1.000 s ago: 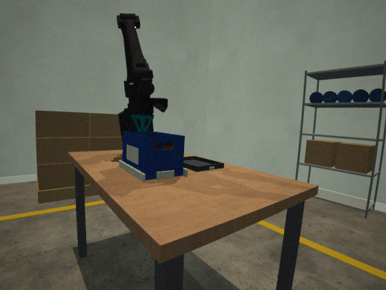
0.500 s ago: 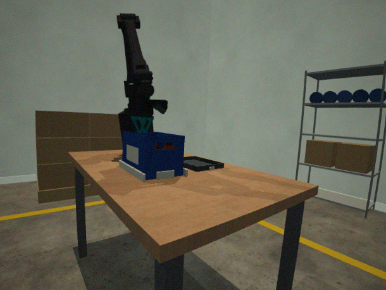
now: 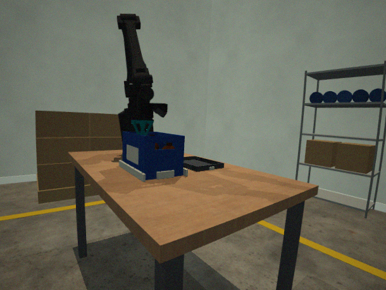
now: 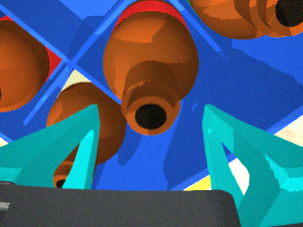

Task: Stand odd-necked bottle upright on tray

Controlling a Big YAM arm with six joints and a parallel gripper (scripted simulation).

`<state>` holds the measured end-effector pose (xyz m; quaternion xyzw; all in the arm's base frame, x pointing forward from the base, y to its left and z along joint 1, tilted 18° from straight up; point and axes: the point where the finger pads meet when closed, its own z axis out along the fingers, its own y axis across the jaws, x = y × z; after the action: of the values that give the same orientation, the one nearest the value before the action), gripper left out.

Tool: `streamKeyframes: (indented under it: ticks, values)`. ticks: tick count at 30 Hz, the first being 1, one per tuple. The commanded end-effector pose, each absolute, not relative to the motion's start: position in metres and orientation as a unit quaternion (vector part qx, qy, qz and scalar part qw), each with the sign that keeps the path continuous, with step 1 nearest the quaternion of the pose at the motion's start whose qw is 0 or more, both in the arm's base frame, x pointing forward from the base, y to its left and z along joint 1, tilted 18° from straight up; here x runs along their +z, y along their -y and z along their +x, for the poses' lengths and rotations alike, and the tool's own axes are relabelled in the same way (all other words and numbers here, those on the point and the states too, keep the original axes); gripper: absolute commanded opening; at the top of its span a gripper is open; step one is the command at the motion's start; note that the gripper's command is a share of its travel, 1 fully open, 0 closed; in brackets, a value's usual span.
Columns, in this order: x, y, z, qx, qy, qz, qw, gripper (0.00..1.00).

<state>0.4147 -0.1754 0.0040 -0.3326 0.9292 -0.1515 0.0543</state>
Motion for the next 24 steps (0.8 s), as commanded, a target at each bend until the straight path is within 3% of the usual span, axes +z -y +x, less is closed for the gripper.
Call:
streamKeyframes:
  ticks: [1,24]
  values:
    - [-0.004,0.182,0.416,-0.152,-0.929,-0.333,0.055,0.61]
    - [-0.013,0.185,0.422,-0.155,-0.928,-0.334,0.059,0.61]
